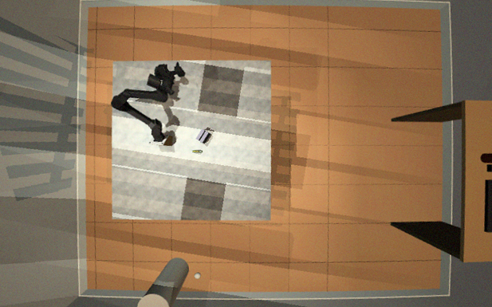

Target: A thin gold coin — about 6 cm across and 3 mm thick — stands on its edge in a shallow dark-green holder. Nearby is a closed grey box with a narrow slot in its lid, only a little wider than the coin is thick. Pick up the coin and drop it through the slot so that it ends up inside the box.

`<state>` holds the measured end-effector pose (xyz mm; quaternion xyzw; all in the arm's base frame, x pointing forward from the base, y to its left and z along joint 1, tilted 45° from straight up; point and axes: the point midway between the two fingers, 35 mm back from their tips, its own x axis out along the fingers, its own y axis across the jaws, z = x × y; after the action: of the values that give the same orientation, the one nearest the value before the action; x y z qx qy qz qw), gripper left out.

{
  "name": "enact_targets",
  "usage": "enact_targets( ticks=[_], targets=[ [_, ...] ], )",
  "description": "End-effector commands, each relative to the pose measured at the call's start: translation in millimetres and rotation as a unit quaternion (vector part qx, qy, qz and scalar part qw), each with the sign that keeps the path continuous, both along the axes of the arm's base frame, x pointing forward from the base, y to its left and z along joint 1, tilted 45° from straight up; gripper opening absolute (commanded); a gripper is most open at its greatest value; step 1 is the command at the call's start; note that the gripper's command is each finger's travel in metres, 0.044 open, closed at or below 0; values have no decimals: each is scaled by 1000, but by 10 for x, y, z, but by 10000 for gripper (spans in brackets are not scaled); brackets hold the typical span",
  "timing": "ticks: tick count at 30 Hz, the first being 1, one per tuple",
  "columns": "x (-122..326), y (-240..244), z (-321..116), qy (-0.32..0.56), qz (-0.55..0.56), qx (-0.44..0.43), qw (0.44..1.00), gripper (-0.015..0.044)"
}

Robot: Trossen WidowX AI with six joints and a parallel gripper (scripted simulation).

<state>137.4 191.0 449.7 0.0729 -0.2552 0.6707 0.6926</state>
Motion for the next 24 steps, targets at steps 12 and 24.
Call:
enact_targets(
  ticks=[12, 24],
  targets=[
    [1617, -234, -754, 179, -195, -88, 960, 161],
    [2476, -938, -1839, 331, -329, -178, 866, 161]
  ],
)
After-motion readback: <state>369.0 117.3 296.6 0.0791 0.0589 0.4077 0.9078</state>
